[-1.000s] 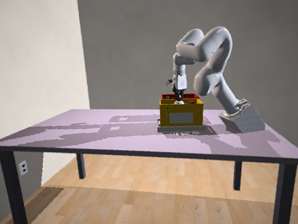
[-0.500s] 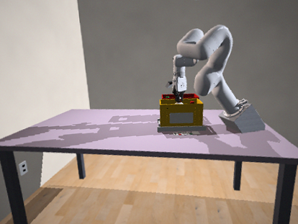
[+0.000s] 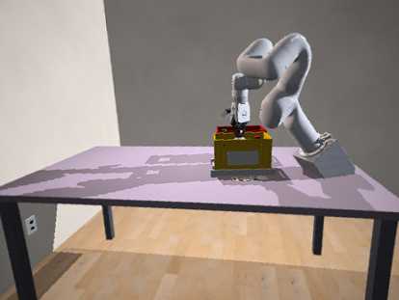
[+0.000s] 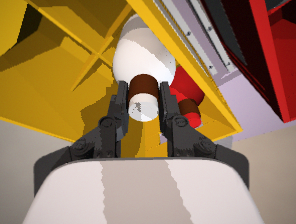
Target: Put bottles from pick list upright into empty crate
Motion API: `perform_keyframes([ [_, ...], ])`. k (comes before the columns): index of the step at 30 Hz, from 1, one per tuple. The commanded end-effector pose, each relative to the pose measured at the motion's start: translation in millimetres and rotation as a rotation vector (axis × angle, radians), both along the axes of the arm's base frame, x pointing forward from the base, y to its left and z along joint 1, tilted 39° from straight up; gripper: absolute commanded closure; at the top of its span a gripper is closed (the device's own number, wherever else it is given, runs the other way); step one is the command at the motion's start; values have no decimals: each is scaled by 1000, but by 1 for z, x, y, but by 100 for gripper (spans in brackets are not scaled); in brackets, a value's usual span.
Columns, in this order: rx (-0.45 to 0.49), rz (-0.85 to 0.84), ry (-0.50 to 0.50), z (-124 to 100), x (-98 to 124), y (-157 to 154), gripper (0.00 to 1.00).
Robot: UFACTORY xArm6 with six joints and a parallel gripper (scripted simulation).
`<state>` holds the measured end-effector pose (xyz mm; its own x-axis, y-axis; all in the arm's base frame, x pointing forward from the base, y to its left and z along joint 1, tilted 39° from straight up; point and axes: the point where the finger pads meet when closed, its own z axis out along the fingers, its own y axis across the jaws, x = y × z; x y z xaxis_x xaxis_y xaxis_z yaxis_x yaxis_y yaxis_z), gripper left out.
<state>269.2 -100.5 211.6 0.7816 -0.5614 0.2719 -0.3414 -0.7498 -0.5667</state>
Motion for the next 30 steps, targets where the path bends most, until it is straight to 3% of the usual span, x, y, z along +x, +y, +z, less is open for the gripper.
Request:
perform_keyframes([
  [1, -2, -1, -2, 1, 0, -1, 100],
  [30, -2, -1, -2, -2, 3, 1, 100],
])
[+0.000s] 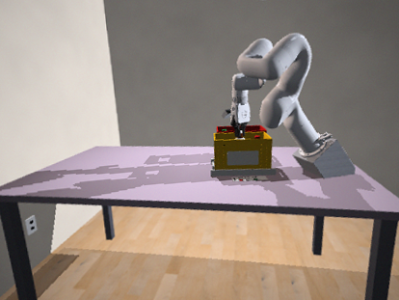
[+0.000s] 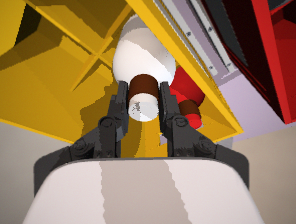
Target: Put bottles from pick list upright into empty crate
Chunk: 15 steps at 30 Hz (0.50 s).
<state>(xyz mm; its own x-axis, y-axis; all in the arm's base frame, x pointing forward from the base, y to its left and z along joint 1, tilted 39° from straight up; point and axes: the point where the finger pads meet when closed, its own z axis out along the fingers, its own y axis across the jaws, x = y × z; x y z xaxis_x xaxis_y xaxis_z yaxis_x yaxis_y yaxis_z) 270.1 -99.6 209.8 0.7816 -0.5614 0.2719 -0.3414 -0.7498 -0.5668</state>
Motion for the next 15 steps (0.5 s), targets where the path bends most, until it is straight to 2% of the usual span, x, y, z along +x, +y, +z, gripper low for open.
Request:
perform_keyframes([
  [1, -2, -1, -2, -1, 2, 0, 100],
  [15, -2, -1, -2, -6, 5, 2, 100],
])
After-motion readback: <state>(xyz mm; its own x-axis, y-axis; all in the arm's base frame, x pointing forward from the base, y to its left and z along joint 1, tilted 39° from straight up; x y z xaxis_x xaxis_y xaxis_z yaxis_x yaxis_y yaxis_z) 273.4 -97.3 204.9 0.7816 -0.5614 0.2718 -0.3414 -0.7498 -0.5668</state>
